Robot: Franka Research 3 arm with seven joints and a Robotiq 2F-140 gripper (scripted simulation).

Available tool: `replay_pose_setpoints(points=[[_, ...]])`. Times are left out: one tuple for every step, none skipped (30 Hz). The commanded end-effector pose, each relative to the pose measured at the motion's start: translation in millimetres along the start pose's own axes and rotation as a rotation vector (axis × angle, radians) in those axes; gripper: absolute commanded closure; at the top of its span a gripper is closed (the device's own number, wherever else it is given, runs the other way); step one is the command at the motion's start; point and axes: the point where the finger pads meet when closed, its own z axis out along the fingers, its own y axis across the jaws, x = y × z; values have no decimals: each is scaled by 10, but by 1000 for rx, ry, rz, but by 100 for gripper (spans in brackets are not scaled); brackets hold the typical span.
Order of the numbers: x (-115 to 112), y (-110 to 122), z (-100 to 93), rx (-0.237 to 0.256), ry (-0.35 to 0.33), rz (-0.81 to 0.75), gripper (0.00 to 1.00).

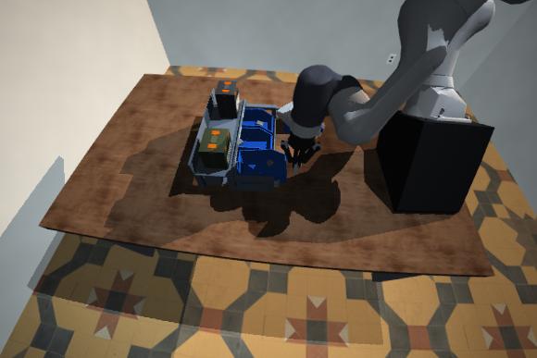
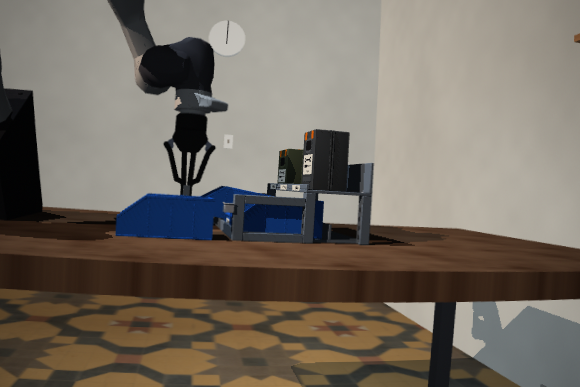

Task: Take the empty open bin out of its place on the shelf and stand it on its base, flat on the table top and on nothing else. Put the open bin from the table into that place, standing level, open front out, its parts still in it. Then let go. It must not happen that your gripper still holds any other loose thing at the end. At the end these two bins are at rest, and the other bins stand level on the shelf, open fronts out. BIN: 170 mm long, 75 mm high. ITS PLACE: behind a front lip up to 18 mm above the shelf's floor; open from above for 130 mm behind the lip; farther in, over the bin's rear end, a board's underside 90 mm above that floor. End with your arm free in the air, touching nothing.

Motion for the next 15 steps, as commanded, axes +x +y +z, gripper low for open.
replay_pose_setpoints(points=[[-18,-23,2,7,-3,-8,100],[-18,-23,2,7,-3,-8,100],[-18,-23,2,7,-3,-8,100],[-18,-23,2,7,-3,-8,100],[-18,-23,2,7,-3,-8,100],[-18,-23,2,7,-3,-8,100],[-18,-23,2,7,-3,-8,100],[-18,-23,2,7,-3,-8,100],[-18,-23,2,7,-3,-8,100],[-18,-23,2,7,-3,-8,100],[-18,-23,2,7,-3,-8,100],[-18,-23,2,7,-3,-8,100],[-18,-23,2,7,-3,-8,100],[-19,-24,2,7,-3,-8,100],[-19,-24,2,7,-3,-8,100]])
